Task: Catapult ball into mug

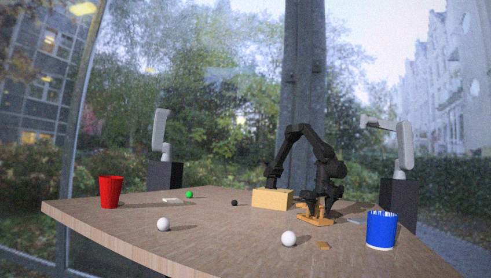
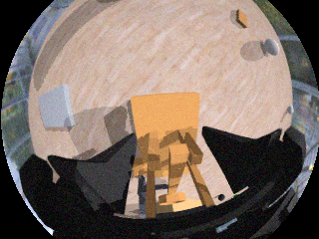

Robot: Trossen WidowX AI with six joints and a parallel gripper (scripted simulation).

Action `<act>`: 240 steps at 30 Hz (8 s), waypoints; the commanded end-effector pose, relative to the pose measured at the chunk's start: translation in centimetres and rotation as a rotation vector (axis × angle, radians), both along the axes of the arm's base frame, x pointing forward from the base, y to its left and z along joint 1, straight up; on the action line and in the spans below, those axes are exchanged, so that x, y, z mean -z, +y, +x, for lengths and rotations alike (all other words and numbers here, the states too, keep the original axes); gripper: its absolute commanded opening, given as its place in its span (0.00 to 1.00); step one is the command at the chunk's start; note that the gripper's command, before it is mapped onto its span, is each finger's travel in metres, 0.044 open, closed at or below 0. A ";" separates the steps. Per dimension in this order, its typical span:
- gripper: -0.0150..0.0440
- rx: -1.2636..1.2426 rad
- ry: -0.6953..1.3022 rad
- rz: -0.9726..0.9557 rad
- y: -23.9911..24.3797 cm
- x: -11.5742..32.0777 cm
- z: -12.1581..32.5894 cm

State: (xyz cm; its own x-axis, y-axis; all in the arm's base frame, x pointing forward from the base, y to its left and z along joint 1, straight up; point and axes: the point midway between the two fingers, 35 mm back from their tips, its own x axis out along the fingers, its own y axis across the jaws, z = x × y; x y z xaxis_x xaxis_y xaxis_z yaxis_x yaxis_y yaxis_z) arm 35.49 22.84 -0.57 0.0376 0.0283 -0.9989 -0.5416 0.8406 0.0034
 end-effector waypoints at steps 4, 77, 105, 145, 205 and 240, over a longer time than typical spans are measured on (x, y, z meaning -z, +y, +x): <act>0.60 0.000 -0.001 0.001 0.0 0.0 0.0; 1.00 -0.001 0.008 -0.004 0.2 -2.7 0.2; 0.76 0.141 0.014 -0.010 -10.3 -11.3 1.5; 0.76 0.778 0.027 -0.017 -39.9 -0.1 -19.0; 0.25 0.778 0.026 -0.017 -39.7 -9.0 -18.5; 0.25 0.432 0.157 -0.012 -29.3 -8.0 -10.9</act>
